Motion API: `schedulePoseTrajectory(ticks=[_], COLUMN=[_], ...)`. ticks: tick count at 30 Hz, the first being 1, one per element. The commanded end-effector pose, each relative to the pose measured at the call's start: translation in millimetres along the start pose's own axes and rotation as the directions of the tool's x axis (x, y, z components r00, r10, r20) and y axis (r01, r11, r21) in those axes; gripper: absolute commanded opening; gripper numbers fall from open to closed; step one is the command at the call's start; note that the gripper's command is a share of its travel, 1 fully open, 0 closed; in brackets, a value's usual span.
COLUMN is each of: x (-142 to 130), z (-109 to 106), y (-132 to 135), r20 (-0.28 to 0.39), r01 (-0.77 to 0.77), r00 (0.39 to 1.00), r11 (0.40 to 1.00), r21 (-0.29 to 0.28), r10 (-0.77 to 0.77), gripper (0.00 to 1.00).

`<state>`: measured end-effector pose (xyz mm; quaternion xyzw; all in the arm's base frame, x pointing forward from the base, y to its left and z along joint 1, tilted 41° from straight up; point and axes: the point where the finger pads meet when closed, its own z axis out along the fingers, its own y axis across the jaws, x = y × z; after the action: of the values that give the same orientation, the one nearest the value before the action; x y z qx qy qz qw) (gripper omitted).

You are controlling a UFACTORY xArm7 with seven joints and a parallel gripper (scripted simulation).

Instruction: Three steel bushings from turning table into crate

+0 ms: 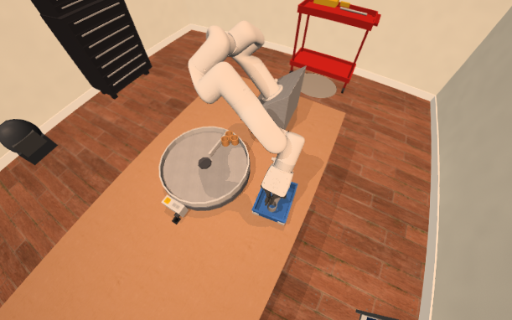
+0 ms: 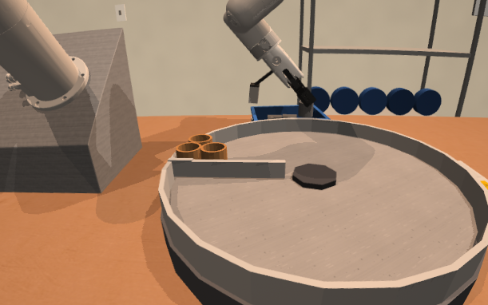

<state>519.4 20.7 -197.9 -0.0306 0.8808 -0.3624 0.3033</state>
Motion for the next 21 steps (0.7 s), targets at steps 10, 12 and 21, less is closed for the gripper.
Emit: schedulePoseTrajectory(ticks=[10,12,21], x=[12.0,12.0,14.9], z=[15.9,15.9,19.3], y=[1.4,1.4,1.4], r20=[0.003,0.003,0.003], r01=[-0.002,-0.002,-0.002], r00=[1.000,1.000,1.000], r11=[1.000,1.000,1.000], r21=[-0.003,-0.003,-0.003], r10=[0.002,0.002,0.002], gripper=[0.00,0.00,0.00])
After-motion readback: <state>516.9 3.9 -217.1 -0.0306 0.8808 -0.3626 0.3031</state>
